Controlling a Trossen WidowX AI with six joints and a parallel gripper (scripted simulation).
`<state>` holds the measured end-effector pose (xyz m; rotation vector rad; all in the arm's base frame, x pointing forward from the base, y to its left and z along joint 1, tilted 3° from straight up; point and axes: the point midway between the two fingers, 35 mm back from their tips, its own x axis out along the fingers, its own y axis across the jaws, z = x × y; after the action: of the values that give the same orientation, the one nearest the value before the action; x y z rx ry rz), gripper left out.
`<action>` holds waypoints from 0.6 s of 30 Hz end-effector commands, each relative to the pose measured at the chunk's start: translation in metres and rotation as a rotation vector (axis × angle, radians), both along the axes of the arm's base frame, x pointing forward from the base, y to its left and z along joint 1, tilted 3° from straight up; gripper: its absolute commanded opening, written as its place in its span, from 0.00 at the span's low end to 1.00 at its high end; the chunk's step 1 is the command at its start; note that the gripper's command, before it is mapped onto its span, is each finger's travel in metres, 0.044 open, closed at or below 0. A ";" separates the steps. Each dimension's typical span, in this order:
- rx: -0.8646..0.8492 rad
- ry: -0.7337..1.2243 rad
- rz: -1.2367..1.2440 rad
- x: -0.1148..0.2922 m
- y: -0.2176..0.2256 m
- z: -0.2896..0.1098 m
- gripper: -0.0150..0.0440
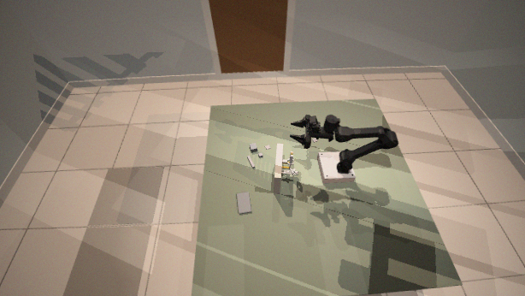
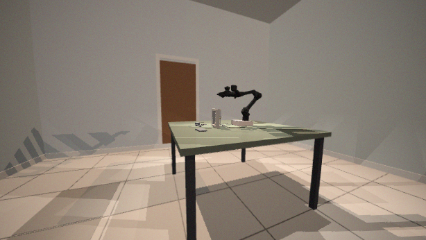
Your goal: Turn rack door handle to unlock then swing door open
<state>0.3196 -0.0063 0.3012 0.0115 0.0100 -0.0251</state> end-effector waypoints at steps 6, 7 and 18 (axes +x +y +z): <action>0.004 0.112 0.003 0.012 0.001 -0.011 0.74; 0.005 0.137 0.004 0.015 0.001 -0.013 0.74; 0.012 0.413 0.010 0.034 0.005 -0.042 0.74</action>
<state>0.3498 -0.0026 0.2643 0.0142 0.3618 -0.0162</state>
